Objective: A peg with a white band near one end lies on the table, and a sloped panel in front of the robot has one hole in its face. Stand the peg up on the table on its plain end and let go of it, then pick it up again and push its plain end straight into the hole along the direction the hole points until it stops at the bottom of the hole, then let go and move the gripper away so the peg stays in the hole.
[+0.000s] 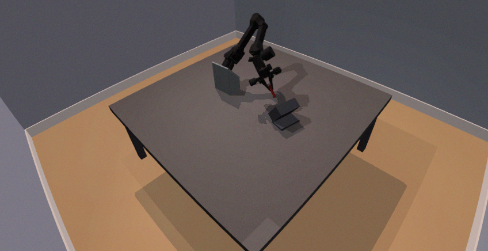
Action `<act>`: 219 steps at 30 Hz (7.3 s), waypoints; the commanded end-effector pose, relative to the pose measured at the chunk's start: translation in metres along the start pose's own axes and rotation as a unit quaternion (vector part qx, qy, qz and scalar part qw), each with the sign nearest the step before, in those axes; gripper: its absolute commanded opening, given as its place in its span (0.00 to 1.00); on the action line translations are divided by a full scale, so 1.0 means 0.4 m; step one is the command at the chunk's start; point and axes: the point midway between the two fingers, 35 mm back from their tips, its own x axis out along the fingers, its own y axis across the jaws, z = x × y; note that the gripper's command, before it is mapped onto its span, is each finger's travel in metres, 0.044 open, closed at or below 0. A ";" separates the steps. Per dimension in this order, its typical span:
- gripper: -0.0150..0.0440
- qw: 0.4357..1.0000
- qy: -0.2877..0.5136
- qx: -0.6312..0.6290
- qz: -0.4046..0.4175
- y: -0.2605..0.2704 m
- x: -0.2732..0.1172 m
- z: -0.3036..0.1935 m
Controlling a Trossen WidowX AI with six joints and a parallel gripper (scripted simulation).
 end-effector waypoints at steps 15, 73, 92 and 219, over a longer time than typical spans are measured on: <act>0.25 0.999 -0.024 0.017 0.017 0.006 0.037 0.017; 0.25 0.998 -0.042 0.018 0.039 0.011 0.122 0.026; 0.25 0.998 -0.042 0.018 0.039 0.013 0.146 0.032; 1.00 0.998 -0.043 0.018 0.038 0.024 0.040 0.044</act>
